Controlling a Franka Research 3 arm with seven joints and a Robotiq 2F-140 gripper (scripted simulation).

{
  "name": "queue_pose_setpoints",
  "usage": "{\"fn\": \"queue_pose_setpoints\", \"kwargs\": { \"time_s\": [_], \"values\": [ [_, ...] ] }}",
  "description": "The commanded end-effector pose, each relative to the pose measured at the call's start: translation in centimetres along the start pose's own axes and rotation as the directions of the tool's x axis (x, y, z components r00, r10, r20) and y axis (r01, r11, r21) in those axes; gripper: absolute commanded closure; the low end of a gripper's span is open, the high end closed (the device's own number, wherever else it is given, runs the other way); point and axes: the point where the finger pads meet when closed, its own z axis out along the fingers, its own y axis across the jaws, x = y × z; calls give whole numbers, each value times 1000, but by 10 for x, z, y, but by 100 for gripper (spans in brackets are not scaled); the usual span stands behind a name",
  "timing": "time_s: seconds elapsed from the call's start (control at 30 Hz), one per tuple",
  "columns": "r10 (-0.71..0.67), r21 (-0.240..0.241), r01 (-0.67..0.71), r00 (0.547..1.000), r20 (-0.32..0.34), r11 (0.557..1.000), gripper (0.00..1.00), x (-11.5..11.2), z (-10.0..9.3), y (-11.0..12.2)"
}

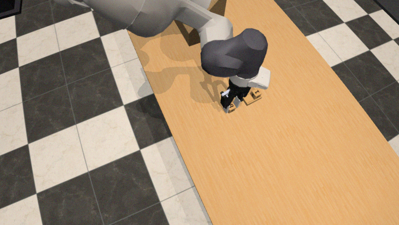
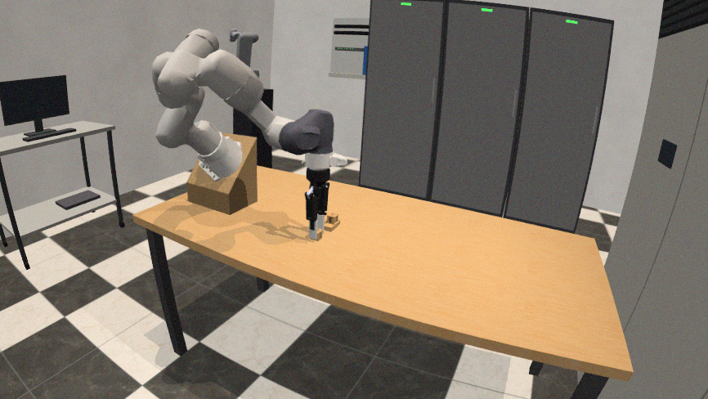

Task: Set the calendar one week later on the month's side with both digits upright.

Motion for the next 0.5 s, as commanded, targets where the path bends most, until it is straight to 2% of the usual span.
{"fn": "queue_pose_setpoints", "kwargs": {
  "time_s": [0.0, 0.27, 0.47],
  "values": [
    [3, 0, -3, 1000, -1, 1000, 71, 1, 1, 1],
    [3, 0, -3, 1000, -1, 1000, 71, 1, -3, 1],
    [3, 0, -3, 1000, -1, 1000, 71, 1, -25, 1]
  ]
}}
